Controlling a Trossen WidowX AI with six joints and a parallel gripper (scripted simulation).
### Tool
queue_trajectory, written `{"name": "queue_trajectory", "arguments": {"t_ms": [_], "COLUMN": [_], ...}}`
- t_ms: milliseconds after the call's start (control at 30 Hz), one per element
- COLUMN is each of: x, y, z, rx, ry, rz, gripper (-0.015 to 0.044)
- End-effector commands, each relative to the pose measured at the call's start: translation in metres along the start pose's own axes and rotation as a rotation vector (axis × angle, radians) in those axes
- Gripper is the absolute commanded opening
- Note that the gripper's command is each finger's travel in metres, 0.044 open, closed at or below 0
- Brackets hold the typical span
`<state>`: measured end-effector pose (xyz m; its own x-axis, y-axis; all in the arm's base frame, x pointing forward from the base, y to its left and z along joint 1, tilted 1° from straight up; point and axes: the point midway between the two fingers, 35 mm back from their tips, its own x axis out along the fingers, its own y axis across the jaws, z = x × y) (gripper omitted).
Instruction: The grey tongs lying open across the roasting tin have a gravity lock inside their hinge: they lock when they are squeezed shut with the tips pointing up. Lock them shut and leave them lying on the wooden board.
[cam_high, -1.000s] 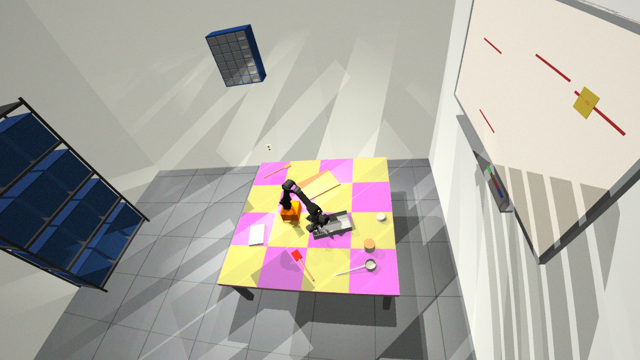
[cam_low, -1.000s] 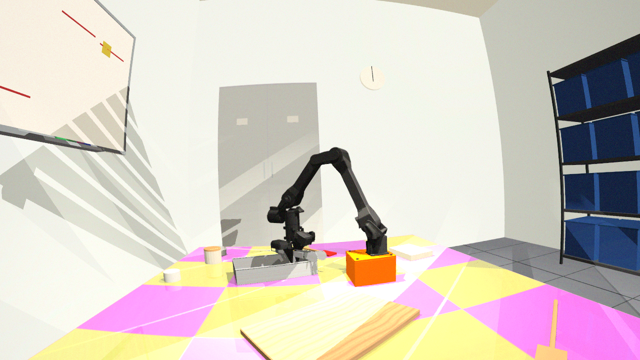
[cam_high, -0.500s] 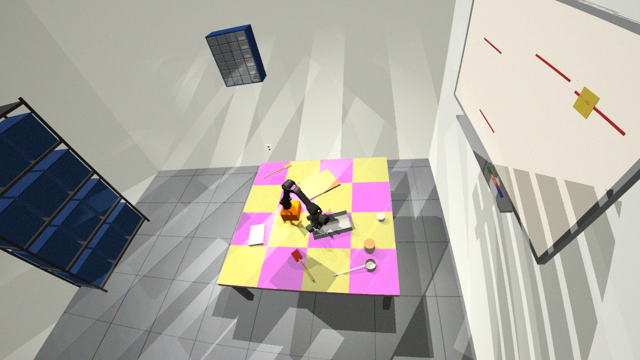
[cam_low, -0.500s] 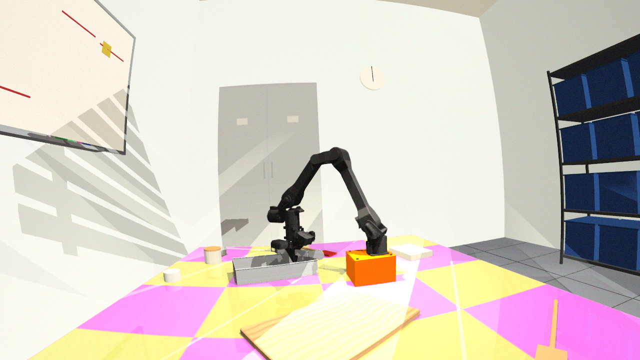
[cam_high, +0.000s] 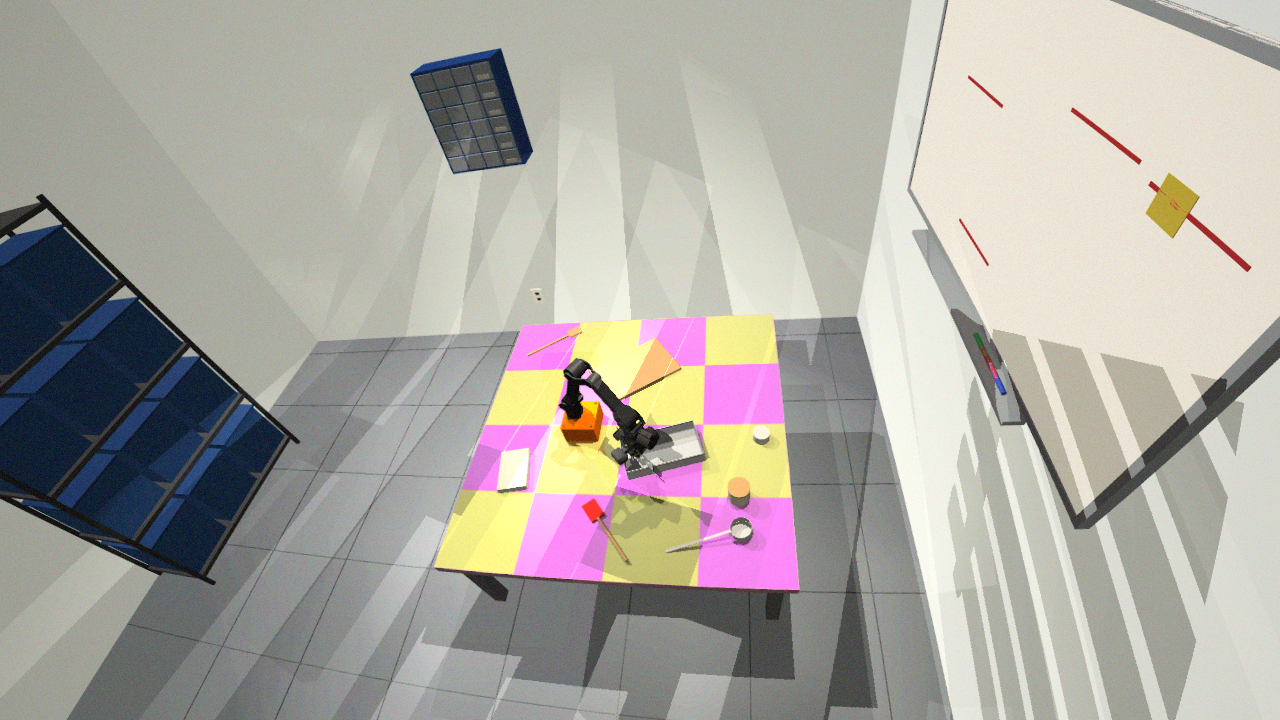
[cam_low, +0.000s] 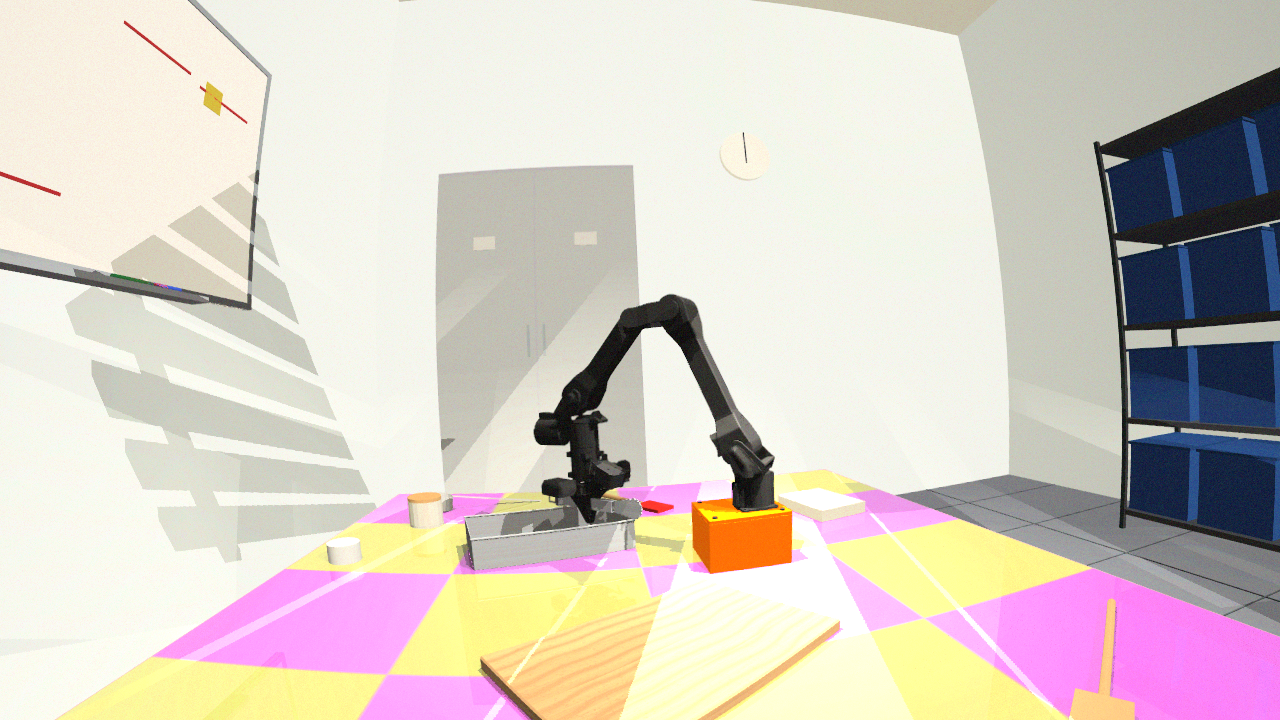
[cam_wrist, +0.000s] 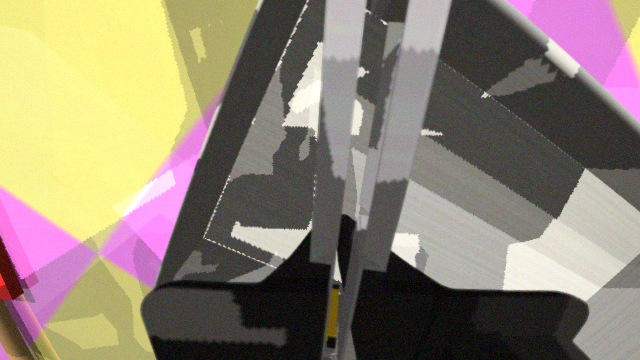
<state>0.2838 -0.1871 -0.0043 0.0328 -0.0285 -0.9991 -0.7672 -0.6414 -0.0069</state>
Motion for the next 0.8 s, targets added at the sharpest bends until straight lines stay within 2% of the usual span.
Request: {"name": "queue_trajectory", "arguments": {"t_ms": [0,200,767], "x": [-0.032,-0.119,-0.118], "y": [-0.003,-0.001,-0.008], "z": [-0.008,-0.003,0.001], "rx": [-0.003,-0.004,0.024], "ry": [0.015,0.008,0.001], "rz": [-0.007,-0.002,-0.001], "gripper": [-0.0150,-0.0150,-0.0150]}}
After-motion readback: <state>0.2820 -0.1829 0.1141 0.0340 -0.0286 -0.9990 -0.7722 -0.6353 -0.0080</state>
